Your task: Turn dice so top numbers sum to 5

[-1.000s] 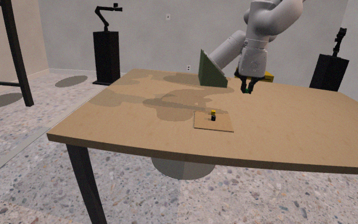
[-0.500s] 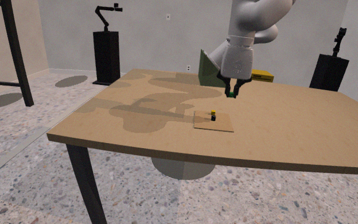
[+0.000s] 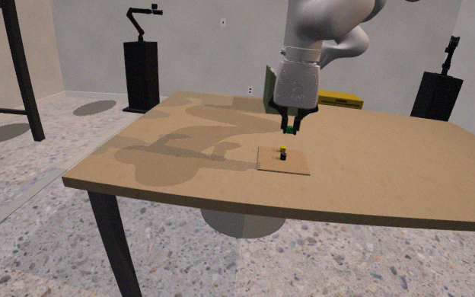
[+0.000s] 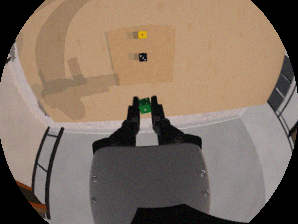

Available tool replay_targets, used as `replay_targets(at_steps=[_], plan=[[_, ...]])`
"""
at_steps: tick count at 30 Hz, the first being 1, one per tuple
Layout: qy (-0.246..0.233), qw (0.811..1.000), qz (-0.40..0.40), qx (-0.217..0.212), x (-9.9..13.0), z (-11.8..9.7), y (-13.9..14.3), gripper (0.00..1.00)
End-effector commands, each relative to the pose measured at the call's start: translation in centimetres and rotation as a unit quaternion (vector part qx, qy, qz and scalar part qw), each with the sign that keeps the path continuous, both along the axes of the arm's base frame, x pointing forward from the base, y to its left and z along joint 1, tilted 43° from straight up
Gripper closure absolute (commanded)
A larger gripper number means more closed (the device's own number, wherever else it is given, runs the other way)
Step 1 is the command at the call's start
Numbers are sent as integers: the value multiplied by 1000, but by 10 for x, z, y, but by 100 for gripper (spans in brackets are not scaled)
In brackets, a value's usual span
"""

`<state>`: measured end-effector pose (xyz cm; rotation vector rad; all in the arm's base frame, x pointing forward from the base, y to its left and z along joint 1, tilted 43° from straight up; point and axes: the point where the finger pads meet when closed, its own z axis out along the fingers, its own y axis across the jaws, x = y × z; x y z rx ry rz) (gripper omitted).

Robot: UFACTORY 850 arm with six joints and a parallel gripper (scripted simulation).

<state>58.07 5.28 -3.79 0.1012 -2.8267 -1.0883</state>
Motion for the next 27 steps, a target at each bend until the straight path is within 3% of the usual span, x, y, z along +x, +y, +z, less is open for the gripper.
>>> replay_targets(at_steps=[1,17,27], plan=[[0,1000,0,0,1,0,-1,89],[0,1000,0,0,-2,-21,18,89],[0,1000,0,0,-8,-56,50,89]])
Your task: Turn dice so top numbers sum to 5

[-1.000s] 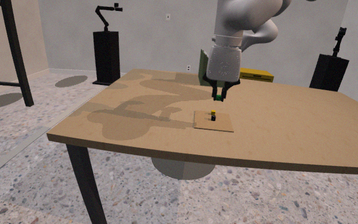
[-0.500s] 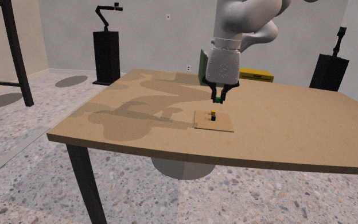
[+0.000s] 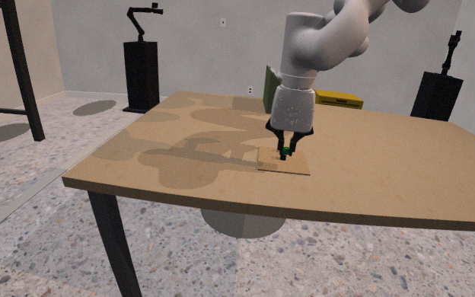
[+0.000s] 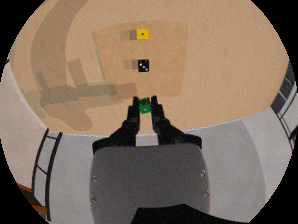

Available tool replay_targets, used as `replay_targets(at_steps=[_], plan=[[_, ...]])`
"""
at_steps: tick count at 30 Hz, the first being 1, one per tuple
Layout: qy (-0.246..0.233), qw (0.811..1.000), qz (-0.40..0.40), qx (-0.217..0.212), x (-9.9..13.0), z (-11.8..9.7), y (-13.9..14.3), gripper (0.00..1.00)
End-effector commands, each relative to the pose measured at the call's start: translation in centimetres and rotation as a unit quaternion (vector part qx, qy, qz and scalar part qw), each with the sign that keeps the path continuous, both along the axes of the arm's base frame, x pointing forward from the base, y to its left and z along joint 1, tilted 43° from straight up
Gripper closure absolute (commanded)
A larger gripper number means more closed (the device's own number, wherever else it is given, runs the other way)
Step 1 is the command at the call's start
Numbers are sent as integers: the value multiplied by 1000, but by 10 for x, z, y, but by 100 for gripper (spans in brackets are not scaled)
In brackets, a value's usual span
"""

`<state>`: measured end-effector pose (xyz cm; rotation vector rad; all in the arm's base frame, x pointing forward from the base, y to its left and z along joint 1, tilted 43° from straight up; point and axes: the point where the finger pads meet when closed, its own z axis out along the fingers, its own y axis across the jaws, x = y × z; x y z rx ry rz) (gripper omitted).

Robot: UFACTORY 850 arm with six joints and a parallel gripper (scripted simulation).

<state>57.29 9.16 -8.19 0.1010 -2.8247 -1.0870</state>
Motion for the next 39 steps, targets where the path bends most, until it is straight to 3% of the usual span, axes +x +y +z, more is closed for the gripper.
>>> replay_targets(at_steps=[1,11,39], plan=[[-1,1000,-1,0,-1,-15,13,89],[-1,1000,-1,0,-3,-26,24,89],[-1,1000,-1,0,-3,-27,24,89]])
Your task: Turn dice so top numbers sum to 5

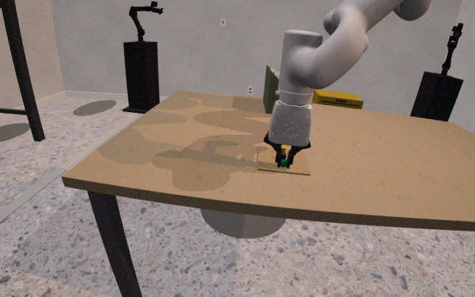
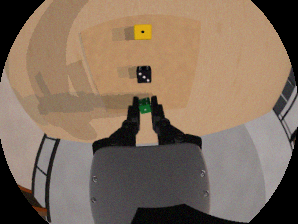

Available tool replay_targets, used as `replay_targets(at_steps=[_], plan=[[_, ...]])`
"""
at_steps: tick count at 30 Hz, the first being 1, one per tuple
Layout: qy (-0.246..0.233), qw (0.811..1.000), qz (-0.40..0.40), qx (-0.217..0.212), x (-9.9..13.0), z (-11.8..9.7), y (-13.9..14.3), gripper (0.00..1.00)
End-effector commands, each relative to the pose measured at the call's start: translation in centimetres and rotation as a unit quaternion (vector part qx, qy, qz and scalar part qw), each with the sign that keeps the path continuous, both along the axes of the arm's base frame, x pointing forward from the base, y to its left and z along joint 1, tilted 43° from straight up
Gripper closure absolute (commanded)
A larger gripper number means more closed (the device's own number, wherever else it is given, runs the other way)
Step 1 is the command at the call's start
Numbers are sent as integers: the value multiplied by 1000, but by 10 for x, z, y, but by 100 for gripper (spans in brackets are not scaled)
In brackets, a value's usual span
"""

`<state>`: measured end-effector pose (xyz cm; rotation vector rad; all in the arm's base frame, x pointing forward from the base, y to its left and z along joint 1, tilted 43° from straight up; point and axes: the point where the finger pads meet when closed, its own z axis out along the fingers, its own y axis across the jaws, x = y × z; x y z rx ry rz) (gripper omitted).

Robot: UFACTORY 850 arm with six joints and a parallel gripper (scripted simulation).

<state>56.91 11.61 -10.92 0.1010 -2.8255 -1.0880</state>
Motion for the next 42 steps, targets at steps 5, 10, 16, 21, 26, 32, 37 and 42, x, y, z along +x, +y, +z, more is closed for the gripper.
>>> replay_targets(at_steps=[5,10,16,21,26,32,37,42], plan=[[-1,1000,0,0,1,1,-1,89],[-1,1000,0,0,1,1,-1,89],[-1,1000,0,0,1,0,0,89],[-1,1000,0,0,1,0,0,89],[-1,1000,0,0,1,-1,1,89],[-1,1000,0,0,1,-2,2,89],[-1,1000,0,0,1,-2,2,89],[-1,1000,0,0,1,-2,2,89]])
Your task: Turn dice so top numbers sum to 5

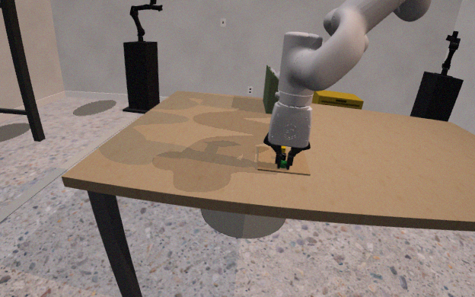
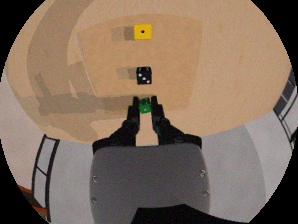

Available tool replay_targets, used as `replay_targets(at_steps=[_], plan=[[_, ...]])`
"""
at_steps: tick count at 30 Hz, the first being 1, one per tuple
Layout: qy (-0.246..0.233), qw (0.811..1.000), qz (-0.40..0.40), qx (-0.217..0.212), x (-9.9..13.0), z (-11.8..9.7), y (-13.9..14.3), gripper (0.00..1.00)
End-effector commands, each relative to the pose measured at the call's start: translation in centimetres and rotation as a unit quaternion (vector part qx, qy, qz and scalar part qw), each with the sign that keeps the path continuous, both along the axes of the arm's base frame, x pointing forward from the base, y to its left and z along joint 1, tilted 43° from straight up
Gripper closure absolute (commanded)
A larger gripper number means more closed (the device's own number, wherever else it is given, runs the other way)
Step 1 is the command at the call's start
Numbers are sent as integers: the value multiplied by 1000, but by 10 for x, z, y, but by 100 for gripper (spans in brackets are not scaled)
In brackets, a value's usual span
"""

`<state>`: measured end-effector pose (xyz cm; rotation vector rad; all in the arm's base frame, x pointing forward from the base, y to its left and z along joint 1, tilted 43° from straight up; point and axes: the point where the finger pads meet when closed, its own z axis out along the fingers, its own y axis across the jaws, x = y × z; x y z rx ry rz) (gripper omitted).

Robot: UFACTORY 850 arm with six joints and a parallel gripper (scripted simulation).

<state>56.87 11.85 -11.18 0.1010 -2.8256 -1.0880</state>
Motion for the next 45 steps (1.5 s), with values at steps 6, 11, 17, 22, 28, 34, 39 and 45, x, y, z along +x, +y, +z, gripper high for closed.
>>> replay_targets(at_steps=[6,11,17,22,28,34,39,45], plan=[[-1,1000,0,0,1,1,-1,89],[-1,1000,0,0,1,1,-1,89],[-1,1000,0,0,1,1,-1,89],[-1,1000,0,0,1,1,-1,89],[-1,1000,0,0,1,1,-1,89],[-1,1000,0,0,1,1,-1,81],[-1,1000,0,0,1,1,-1,73],[-1,1000,0,0,1,1,-1,69]])
